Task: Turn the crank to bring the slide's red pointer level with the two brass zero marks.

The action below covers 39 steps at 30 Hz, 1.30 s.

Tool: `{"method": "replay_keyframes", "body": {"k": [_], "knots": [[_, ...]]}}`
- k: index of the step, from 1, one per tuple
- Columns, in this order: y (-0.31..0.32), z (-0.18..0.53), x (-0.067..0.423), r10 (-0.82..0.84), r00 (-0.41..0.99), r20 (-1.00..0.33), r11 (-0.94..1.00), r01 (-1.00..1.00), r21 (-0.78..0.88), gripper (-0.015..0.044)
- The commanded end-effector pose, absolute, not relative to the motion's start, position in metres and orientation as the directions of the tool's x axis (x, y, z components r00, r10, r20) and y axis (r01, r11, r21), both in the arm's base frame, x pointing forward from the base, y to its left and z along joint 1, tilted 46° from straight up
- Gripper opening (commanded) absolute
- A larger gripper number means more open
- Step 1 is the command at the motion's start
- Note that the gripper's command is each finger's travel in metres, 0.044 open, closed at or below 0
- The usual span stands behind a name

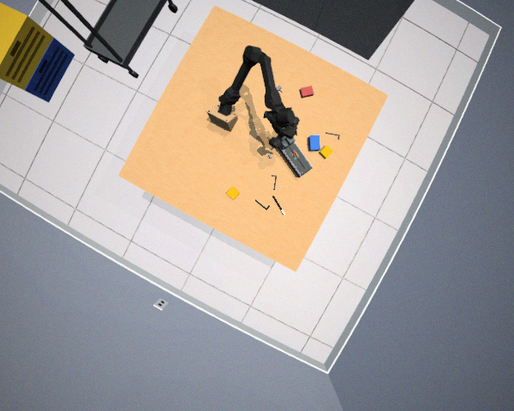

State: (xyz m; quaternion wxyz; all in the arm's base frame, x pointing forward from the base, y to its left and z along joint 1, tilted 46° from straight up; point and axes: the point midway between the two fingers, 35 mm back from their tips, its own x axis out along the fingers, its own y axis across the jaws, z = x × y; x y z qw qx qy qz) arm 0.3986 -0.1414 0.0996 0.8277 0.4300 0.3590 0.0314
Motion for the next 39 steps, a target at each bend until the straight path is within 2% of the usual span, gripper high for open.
{"method": "replay_keyframes", "body": {"k": [1,20,39], "knots": [[-0.132,0.106,0.385,0.343,0.728,-0.593,0.621,0.298,0.725,0.044],[-0.093,0.127,0.307,0.218,0.67,-0.71,0.578,0.497,0.647,0.044],[-0.057,0.093,0.311,0.218,0.67,-0.71,0.577,0.498,0.648,0.044]]}}
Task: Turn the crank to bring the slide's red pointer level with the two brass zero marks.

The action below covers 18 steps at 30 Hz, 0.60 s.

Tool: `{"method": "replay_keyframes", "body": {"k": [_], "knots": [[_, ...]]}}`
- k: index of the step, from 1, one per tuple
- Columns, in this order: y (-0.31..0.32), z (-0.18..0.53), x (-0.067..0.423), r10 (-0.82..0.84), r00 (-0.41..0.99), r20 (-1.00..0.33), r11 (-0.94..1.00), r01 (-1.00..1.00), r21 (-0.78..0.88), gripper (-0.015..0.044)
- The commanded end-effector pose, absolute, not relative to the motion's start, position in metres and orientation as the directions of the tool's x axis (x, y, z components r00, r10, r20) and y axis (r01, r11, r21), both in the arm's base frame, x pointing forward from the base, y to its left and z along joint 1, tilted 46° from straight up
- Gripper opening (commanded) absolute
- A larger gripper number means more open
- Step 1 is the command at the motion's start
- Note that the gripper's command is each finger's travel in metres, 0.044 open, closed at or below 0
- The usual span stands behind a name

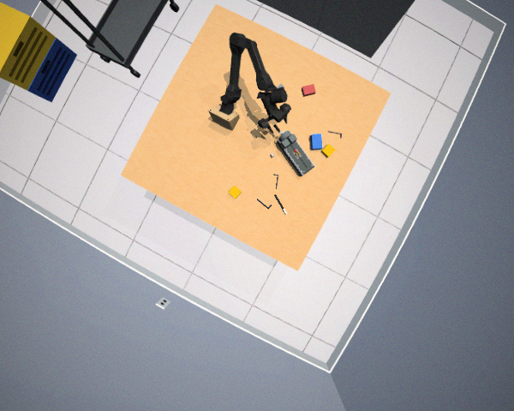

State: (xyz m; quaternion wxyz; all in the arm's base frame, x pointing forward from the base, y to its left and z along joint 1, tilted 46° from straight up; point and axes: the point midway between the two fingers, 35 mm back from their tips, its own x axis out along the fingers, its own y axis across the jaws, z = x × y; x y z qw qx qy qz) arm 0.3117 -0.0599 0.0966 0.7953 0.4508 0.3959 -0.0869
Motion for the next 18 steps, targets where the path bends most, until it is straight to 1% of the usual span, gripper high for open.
{"method": "replay_keyframes", "body": {"k": [1,18], "knots": [[-0.056,0.092,0.311,0.218,0.67,-0.71,0.577,0.498,0.647,0.044],[-0.037,0.073,0.315,0.217,0.669,-0.711,0.579,0.498,0.645,0.044]]}}
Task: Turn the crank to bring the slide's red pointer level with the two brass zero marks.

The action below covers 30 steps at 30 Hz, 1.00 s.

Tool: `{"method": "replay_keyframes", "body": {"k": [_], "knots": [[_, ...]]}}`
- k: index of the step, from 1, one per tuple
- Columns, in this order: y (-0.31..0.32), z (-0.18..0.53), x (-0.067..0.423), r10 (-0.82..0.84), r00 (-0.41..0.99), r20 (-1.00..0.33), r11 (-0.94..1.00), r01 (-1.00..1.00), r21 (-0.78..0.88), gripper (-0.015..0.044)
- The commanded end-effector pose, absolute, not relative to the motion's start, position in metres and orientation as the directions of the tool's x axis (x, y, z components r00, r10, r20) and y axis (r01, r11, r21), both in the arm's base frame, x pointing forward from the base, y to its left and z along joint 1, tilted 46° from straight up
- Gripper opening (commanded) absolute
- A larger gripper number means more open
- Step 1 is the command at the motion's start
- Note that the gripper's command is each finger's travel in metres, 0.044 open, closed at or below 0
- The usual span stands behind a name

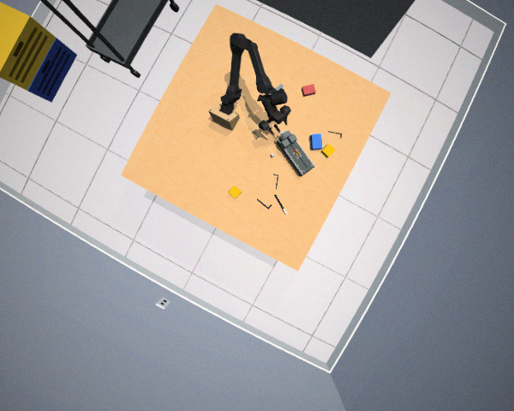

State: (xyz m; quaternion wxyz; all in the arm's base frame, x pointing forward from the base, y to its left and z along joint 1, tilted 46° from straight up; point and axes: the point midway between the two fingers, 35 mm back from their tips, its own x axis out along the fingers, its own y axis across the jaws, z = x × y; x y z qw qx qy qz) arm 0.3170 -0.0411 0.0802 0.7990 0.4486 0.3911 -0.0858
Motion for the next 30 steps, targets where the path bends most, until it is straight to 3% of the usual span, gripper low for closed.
{"method": "replay_keyframes", "body": {"k": [1,20,30], "knots": [[-0.036,0.071,0.315,0.217,0.669,-0.711,0.579,0.498,0.645,0.044],[-0.016,0.053,0.315,0.219,0.671,-0.708,0.575,0.497,0.65,0.044],[-0.016,0.053,0.315,0.219,0.671,-0.708,0.575,0.497,0.65,0.0177]]}}
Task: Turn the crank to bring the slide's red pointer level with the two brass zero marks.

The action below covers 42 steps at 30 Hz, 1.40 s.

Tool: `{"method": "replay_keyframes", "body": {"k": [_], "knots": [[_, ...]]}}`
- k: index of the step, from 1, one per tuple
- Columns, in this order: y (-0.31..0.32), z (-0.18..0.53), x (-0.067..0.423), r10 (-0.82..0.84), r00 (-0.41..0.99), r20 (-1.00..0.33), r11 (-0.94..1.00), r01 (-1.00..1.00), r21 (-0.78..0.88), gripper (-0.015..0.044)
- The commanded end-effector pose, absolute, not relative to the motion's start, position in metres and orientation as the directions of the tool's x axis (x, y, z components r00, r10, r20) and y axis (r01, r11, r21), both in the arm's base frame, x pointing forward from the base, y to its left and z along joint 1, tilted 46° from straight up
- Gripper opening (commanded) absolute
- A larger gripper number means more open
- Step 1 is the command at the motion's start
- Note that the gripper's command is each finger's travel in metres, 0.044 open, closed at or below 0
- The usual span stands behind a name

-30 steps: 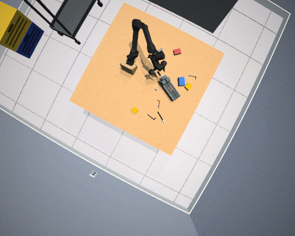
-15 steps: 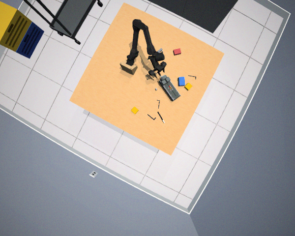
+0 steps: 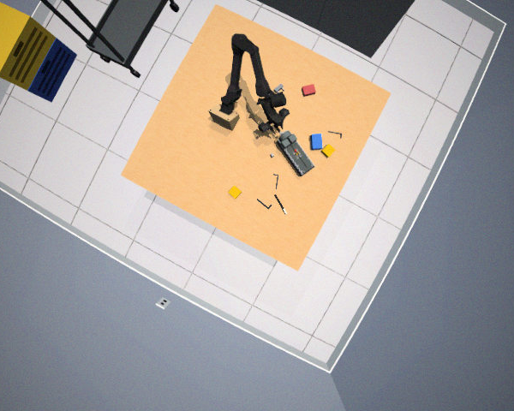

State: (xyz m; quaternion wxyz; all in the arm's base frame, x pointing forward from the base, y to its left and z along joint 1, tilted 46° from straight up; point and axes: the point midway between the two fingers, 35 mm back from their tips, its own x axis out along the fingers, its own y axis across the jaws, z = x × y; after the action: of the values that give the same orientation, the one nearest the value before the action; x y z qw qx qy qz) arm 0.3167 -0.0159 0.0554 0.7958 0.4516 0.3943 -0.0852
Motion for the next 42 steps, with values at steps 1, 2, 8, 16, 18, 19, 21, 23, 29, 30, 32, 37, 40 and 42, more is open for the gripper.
{"method": "replay_keyframes", "body": {"k": [1,2,8,16,18,19,21,23,29,30,32,37,40,42], "knots": [[-0.016,0.053,0.315,0.219,0.671,-0.708,0.575,0.497,0.65,0.0151],[-0.016,0.053,0.315,0.219,0.671,-0.708,0.575,0.497,0.65,0.0125],[-0.016,0.053,0.315,0.219,0.671,-0.708,0.575,0.497,0.65,0.0],[-0.016,0.055,0.316,0.219,0.671,-0.708,0.575,0.497,0.65,0.0],[-0.016,0.057,0.317,0.219,0.671,-0.708,0.575,0.497,0.65,0.0],[-0.016,0.058,0.317,0.219,0.671,-0.708,0.575,0.497,0.65,0.0],[-0.016,0.06,0.318,0.219,0.671,-0.708,0.575,0.497,0.65,0.0],[-0.016,0.063,0.319,0.219,0.671,-0.708,0.575,0.497,0.65,0.0],[-0.015,0.067,0.32,0.219,0.671,-0.708,0.575,0.497,0.65,0.0],[-0.015,0.067,0.321,0.219,0.671,-0.708,0.575,0.497,0.65,0.0],[-0.015,0.068,0.321,0.219,0.671,-0.708,0.575,0.497,0.65,0.0],[-0.014,0.069,0.322,0.219,0.672,-0.708,0.575,0.497,0.65,0.0],[-0.014,0.069,0.322,0.219,0.672,-0.708,0.575,0.497,0.65,0.0],[-0.014,0.07,0.322,0.219,0.672,-0.708,0.575,0.497,0.65,0.0]]}}
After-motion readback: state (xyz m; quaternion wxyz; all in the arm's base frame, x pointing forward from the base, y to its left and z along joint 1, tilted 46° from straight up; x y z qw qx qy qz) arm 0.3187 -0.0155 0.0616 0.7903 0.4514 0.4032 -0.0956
